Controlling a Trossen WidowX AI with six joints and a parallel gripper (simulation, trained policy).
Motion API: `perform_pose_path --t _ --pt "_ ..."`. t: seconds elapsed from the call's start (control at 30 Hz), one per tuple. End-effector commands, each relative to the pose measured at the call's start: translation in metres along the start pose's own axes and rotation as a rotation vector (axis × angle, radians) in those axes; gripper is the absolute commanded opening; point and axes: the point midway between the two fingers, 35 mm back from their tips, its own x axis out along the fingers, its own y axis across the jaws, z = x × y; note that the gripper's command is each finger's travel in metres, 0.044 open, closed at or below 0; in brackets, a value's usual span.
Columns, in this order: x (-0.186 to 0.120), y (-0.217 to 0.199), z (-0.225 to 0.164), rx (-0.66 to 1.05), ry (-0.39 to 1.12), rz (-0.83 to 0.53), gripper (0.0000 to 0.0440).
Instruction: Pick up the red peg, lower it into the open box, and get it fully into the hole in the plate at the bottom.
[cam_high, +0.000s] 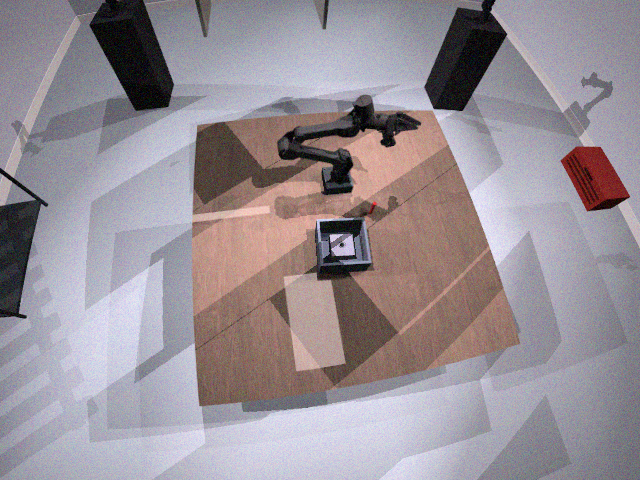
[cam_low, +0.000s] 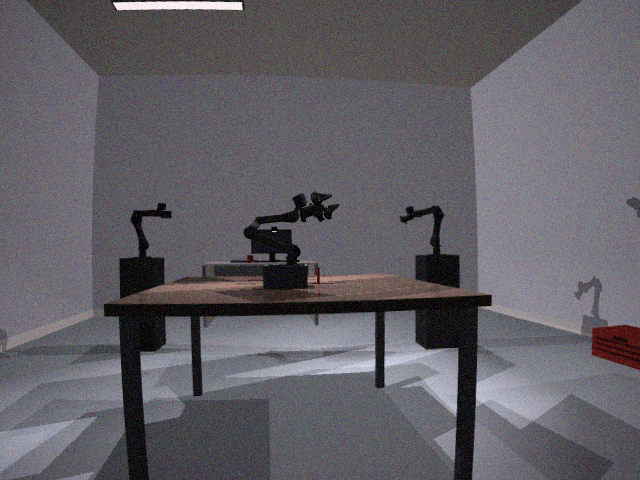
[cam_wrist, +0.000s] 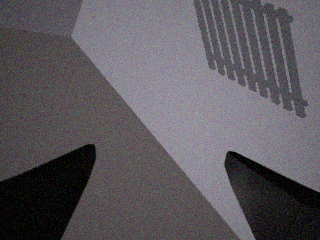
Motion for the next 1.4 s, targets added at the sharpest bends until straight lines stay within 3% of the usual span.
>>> perform_pose_path --t 0.0,0.03,0.73,1.37 --pt "0.001 0.001 0.003 -0.028 -0.019 0.004 0.0420" --pt "0.002 0.003 0.006 -0.057 -0.038 0.005 0.0440" --pt "0.005 0.019 0.082 -0.607 -0.466 -0.160 0.0440" --pt "-0.032 0.033 0.160 -0.880 -0.881 -0.568 0.0440"
